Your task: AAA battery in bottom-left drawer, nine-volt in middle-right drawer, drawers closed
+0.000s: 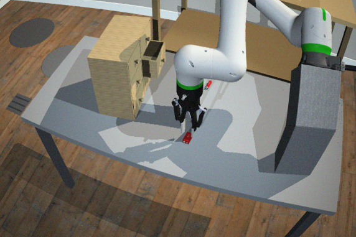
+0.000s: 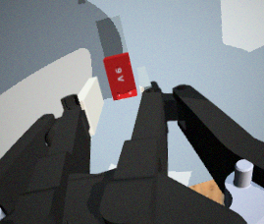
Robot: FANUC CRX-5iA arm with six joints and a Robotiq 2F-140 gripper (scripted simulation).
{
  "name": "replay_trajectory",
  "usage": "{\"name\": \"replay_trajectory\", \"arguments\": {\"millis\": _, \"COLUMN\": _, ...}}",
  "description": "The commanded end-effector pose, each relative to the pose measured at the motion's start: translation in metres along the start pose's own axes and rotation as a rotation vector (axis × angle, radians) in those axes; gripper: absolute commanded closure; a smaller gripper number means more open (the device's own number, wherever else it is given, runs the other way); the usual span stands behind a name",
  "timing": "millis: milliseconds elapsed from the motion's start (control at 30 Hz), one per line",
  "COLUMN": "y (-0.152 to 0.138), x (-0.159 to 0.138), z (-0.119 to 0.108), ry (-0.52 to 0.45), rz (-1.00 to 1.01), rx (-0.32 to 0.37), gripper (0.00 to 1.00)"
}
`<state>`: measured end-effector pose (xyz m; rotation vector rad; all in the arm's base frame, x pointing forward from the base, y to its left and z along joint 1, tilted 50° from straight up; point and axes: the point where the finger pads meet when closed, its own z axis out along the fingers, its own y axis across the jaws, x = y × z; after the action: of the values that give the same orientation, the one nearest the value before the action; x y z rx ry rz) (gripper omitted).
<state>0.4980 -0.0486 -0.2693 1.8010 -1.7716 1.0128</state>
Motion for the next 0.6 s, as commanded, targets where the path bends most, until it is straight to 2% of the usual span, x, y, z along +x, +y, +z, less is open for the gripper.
{"name": "replay_trajectory", "arguments": {"millis": 0, "y": 0.000, "x": 0.000, "z": 0.003, "ry": 0.000, "rz": 0.000, "rx": 0.001, "gripper": 0.74}}
{"name": "replay_trajectory", "arguments": {"millis": 233, "y": 0.000, "x": 0.000, "z": 0.015, "ry": 0.000, "rz": 0.000, "rx": 0.001, "gripper": 0.74}}
{"name": "replay_trajectory", "arguments": {"millis": 567, "y": 0.000, "x": 0.000, "z": 0.016, "ry": 0.000, "rz": 0.000, "rx": 0.001, "gripper": 0.74}}
